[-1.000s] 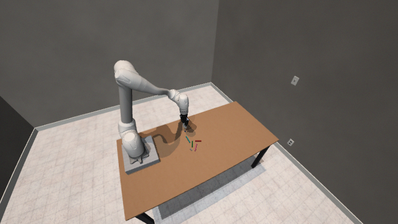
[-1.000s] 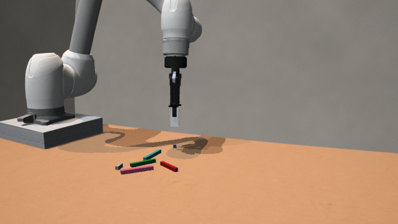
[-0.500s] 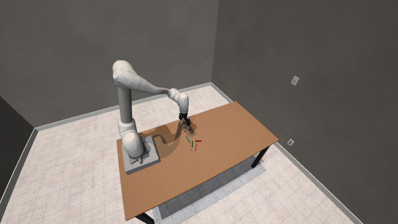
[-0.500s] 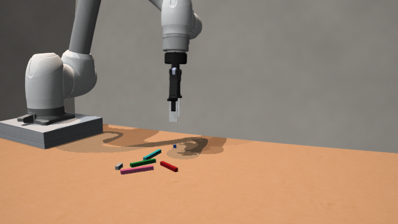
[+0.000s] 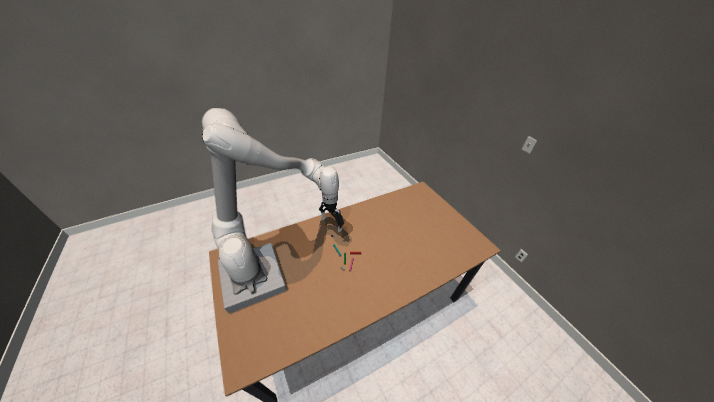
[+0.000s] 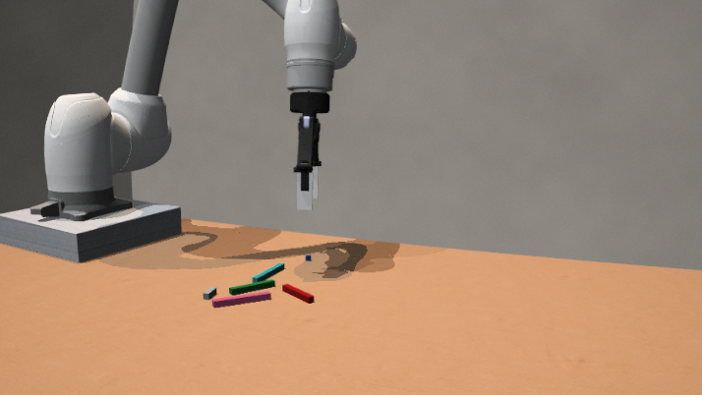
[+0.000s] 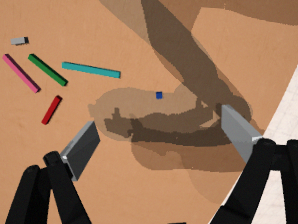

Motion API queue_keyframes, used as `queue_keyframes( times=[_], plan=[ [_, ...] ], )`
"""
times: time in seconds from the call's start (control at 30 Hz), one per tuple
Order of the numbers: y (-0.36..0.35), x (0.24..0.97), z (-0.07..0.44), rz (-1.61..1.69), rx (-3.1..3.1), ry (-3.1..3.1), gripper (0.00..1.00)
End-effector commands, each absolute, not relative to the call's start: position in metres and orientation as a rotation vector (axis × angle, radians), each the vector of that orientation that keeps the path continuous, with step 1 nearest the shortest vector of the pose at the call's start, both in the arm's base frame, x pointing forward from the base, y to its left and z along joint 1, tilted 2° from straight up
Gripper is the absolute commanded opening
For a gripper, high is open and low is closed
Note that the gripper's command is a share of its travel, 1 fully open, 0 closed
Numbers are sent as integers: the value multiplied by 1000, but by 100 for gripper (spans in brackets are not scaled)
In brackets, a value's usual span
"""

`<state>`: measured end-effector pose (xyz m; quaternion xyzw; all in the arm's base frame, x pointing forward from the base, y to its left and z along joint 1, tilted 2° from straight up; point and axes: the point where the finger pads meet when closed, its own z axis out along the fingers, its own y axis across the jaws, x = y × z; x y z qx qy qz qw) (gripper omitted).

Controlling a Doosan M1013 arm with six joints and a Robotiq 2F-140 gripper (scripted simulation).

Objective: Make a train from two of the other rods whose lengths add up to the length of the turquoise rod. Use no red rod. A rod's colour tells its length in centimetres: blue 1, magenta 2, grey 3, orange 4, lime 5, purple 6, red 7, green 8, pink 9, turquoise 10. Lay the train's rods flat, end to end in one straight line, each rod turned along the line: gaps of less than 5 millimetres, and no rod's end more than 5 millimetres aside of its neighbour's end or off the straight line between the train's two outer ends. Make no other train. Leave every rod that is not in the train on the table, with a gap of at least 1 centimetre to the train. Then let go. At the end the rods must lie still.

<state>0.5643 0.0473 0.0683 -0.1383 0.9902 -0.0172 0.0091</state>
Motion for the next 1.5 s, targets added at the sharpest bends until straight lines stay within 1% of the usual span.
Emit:
queue_keyframes(
  times=[0.0, 0.07, 0.3, 0.37, 0.4, 0.87, 1.07, 1.1, 1.47],
  plan=[
    [30, 567, 67, -54, -493, 3085, 100],
    [0, 571, 66, -54, -595, 3068, 100],
    [-56, 575, 63, -55, -778, 3029, 100],
    [-56, 575, 63, -55, -778, 3029, 100],
    [-80, 574, 62, -55, -855, 3009, 100],
    [-194, 559, 55, -59, -1212, 2888, 100],
    [-209, 555, 55, -59, -1259, 2869, 100],
    [-209, 555, 55, -59, -1259, 2869, 15],
    [-209, 555, 55, -59, -1259, 2869, 15]
  ],
)
